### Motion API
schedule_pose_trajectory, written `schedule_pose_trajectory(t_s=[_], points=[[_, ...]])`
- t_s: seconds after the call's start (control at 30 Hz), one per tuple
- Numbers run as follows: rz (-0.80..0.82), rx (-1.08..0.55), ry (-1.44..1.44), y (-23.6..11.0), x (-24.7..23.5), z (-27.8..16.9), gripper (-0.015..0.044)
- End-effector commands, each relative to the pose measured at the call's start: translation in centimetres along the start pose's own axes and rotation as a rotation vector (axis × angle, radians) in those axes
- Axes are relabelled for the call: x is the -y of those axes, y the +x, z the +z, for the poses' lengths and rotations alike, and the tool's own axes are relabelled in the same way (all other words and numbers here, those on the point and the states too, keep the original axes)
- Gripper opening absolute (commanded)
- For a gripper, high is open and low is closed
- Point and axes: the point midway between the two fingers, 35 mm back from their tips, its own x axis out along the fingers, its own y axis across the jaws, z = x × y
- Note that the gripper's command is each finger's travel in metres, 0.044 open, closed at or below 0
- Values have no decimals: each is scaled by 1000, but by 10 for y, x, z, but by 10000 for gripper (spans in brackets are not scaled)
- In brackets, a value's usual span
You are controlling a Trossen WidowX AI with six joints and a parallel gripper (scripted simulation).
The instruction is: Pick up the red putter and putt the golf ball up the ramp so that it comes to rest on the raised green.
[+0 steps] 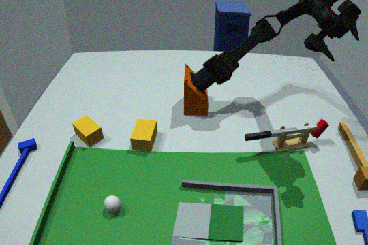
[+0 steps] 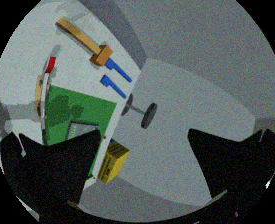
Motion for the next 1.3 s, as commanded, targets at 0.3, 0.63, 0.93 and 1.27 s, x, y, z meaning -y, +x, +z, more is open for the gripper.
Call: schedule_pose_trajectory(t_s=[0.3, 0.63, 0.93, 1.27], points=[[603, 82, 157, 89, -124, -98, 440], [1064, 403, 448, 99, -256, -122, 440], [1084, 426, 474, 93, -265, -122, 440], [1084, 427, 474, 101, -285, -114, 440]])
